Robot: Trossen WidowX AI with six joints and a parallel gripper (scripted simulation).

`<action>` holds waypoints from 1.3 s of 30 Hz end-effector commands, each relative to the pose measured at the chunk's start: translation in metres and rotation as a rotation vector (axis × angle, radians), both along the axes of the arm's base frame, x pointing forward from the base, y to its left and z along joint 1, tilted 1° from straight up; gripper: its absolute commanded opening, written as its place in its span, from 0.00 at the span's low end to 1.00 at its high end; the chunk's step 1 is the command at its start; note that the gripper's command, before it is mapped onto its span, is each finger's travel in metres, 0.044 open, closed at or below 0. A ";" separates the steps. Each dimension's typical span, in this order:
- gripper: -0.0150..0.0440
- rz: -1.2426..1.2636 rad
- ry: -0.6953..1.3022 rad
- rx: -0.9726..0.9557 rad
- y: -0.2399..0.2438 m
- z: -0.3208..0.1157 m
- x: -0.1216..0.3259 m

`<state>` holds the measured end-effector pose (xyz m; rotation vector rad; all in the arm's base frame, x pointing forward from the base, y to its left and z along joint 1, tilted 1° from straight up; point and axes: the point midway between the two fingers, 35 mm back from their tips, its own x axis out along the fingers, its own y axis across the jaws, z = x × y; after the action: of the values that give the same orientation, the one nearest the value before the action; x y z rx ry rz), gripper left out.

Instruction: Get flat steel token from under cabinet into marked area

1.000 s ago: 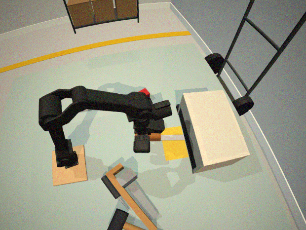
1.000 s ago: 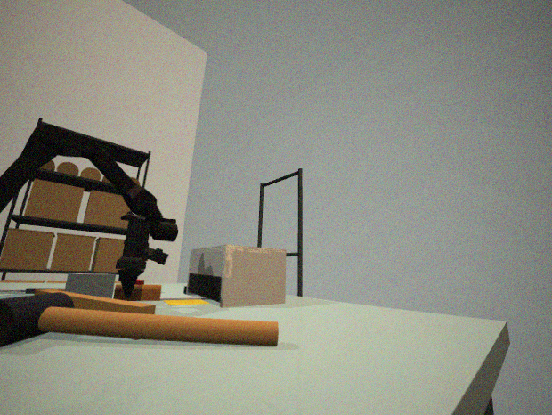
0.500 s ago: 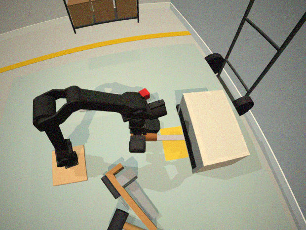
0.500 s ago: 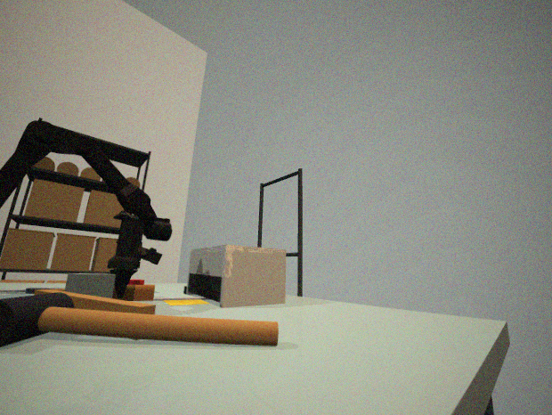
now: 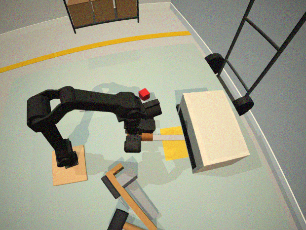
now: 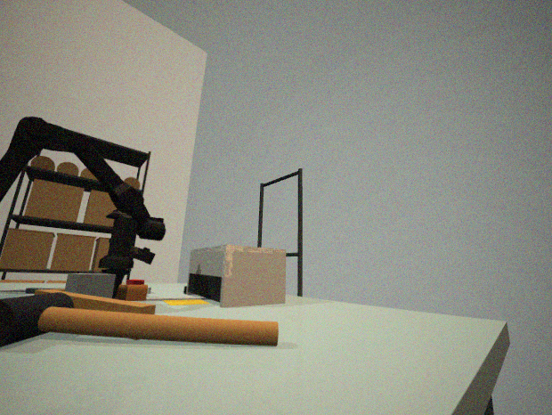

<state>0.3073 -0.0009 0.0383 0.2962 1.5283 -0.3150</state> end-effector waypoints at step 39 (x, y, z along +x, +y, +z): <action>0.25 -0.004 0.004 0.001 0.022 -0.002 -0.051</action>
<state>0.2610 0.0188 0.0368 0.2968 1.5312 -0.3155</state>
